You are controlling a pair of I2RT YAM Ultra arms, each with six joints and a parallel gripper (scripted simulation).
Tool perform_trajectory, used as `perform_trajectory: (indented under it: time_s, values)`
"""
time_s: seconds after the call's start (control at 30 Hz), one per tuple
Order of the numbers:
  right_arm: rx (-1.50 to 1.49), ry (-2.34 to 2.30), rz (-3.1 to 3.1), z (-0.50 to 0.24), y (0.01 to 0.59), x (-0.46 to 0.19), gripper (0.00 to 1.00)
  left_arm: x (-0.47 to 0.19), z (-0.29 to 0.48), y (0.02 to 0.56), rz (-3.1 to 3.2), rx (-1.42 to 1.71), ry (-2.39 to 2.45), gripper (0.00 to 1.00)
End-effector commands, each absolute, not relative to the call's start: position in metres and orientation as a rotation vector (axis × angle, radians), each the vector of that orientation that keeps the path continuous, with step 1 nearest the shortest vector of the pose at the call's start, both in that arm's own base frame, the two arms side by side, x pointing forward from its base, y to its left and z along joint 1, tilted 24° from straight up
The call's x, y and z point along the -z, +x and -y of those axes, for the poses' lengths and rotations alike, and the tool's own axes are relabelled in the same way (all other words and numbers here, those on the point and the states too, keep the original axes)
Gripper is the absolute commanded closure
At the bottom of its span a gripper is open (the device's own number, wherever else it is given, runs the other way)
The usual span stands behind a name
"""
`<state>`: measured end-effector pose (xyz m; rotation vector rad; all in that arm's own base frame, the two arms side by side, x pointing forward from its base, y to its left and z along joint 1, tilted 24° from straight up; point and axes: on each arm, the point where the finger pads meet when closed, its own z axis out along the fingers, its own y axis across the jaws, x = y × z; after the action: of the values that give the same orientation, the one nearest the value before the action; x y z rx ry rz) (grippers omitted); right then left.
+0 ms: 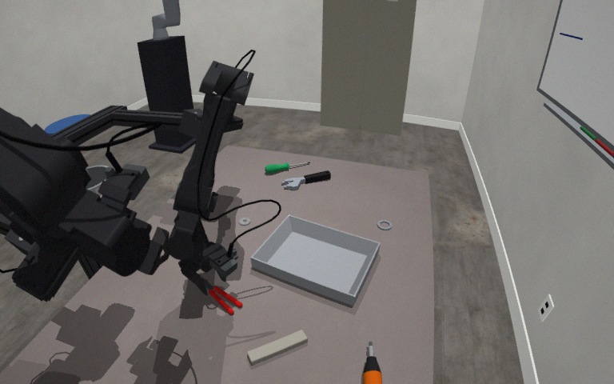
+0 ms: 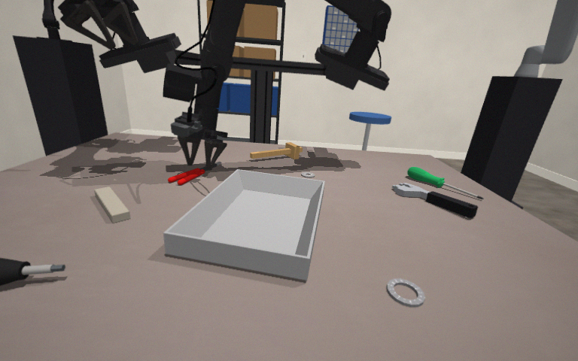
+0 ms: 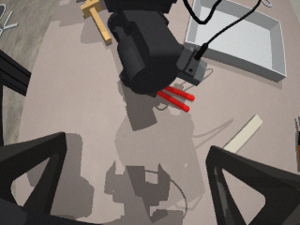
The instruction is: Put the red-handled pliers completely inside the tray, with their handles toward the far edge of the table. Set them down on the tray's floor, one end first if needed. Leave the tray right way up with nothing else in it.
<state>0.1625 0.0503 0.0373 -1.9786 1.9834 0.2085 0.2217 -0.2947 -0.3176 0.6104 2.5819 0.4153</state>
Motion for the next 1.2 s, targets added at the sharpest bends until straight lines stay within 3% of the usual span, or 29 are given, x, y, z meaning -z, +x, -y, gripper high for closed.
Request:
perform_trajectory:
  time_s: [0.0,0.17,0.7,1.17]
  values:
    - [-0.183,-1.967,-1.92,-0.056,0.171,-0.054,0.0,0.318,0.307,0.231,-2.549,-0.388,0.609,0.41]
    - [-0.197,-1.973,-1.94,-0.054,0.167,-0.049,0.0,0.322,0.307,0.231,-2.547,-0.389,0.618,0.45]
    - [-0.197,-1.973,-1.94,-0.054,0.167,-0.049,0.0,0.326,0.305,0.23,-2.554,-0.378,0.616,0.46]
    - [-0.197,-1.973,-1.94,-0.054,0.167,-0.049,0.0,0.326,0.301,0.23,-2.56,-0.394,0.616,0.66]
